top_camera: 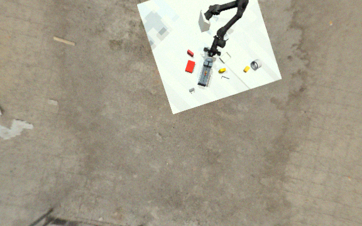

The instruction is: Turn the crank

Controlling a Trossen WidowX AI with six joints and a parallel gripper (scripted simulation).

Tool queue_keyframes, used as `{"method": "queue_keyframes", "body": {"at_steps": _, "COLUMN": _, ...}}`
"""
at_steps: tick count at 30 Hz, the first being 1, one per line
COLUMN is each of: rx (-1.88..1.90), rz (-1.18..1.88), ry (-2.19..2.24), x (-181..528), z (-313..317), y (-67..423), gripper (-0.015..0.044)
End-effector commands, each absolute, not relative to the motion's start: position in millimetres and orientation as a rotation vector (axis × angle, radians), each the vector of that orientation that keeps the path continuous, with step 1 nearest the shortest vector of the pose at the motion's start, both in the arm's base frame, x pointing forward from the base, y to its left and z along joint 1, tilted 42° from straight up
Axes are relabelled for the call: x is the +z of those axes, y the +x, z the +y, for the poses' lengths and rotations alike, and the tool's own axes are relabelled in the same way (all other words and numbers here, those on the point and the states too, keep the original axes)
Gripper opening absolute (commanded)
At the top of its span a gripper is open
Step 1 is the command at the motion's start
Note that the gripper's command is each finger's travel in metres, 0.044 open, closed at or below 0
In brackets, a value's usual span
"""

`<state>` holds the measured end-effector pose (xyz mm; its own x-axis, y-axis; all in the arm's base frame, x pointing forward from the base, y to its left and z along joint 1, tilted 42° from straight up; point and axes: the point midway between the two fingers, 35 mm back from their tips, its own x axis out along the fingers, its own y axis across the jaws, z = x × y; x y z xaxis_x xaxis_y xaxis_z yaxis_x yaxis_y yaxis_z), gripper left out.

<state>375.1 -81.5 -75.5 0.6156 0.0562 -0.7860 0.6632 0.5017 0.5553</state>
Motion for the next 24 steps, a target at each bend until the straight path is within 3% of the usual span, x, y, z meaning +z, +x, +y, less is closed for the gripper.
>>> {"method": "queue_keyframes", "body": {"at_steps": 1, "rx": -0.403, "rz": 0.838, "ry": 0.997, "x": -69.4, "z": -77.7, "y": 380.8, "gripper": 0.0}}
{"method": "queue_keyframes", "body": {"at_steps": 24, "rx": -0.403, "rz": 0.838, "ry": 0.997, "x": -67.5, "z": -77.3, "y": 381.8, "gripper": 0.0}}
